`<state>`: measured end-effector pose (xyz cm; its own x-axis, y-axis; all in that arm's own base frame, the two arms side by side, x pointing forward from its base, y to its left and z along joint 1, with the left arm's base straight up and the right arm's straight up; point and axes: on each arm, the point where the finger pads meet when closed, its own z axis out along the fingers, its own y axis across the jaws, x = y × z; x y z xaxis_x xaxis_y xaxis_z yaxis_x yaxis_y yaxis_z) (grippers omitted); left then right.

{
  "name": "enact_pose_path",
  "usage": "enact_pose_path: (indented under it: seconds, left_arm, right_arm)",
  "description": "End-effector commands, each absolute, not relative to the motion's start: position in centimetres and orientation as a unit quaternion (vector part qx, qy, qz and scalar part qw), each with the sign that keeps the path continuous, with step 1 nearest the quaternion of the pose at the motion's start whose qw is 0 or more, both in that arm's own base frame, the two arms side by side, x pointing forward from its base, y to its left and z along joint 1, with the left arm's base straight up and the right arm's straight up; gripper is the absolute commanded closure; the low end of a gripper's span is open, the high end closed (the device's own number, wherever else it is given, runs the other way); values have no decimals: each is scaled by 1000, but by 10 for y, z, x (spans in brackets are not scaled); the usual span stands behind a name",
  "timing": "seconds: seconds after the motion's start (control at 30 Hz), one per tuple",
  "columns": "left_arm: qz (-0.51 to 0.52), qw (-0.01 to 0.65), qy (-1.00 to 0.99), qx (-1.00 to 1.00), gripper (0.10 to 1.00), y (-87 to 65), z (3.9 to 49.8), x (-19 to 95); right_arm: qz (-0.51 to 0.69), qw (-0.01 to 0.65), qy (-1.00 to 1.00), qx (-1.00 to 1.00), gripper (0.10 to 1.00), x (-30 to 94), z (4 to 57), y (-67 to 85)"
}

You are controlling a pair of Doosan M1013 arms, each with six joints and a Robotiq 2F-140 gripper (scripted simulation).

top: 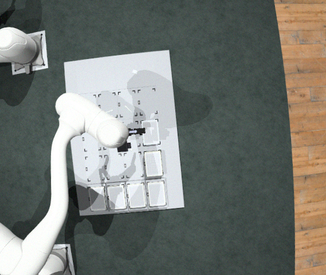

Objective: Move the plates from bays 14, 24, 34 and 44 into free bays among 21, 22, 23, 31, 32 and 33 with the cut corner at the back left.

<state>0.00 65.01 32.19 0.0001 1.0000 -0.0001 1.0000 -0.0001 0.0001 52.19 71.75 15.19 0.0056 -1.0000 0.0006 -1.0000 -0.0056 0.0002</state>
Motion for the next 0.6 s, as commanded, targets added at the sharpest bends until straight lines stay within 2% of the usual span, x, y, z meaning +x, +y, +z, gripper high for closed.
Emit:
enact_pose_path:
  seconds: [0.0,0.57]
  left_arm:
    - [0,-1,707,707,98,650,323,0]
    - [0,-1,707,707,98,650,323,0]
  right_arm:
    - [0,-1,-705,709,98,522,153,706]
    - [0,-1,-705,709,98,522,153,658]
